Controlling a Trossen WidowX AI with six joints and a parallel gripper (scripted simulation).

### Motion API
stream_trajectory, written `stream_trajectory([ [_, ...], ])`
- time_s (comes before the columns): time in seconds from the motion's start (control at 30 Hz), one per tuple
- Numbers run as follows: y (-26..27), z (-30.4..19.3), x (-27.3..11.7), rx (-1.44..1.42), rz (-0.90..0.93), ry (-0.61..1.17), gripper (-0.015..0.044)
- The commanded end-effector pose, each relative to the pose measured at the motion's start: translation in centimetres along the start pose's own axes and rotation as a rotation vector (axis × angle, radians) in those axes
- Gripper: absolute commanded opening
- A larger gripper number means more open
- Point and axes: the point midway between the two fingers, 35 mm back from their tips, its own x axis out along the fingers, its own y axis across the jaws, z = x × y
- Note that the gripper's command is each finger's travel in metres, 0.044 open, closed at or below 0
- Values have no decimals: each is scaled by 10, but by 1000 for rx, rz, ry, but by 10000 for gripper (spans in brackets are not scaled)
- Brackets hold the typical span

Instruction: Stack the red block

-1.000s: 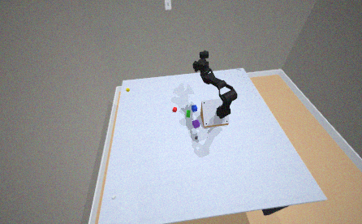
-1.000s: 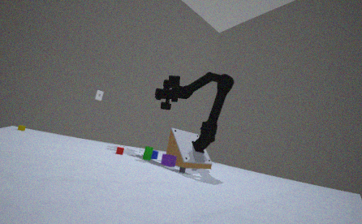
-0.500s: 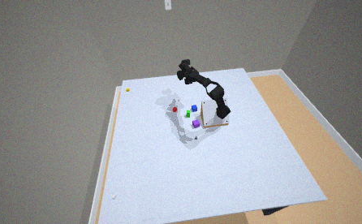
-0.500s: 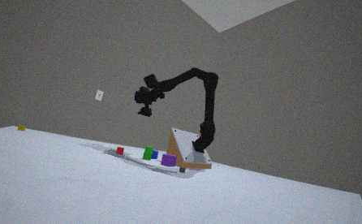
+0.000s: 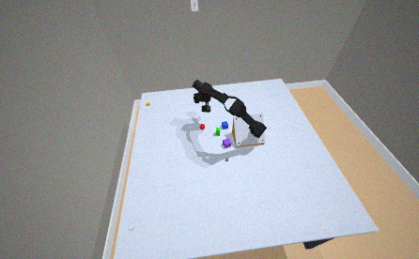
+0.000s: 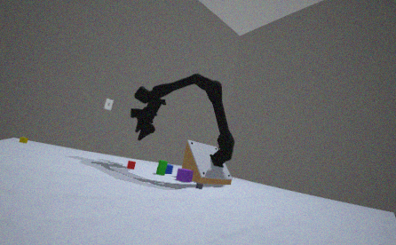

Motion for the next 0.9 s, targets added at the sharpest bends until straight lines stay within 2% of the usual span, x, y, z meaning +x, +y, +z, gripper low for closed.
stream_trajectory([
  [0.0,33,12,8,94,145,44,440],
  [0.27,104,28,12,330,414,203,440],
  [0.53,108,28,15,336,419,207,440],
  [0.87,128,23,51,336,421,207,440],
])
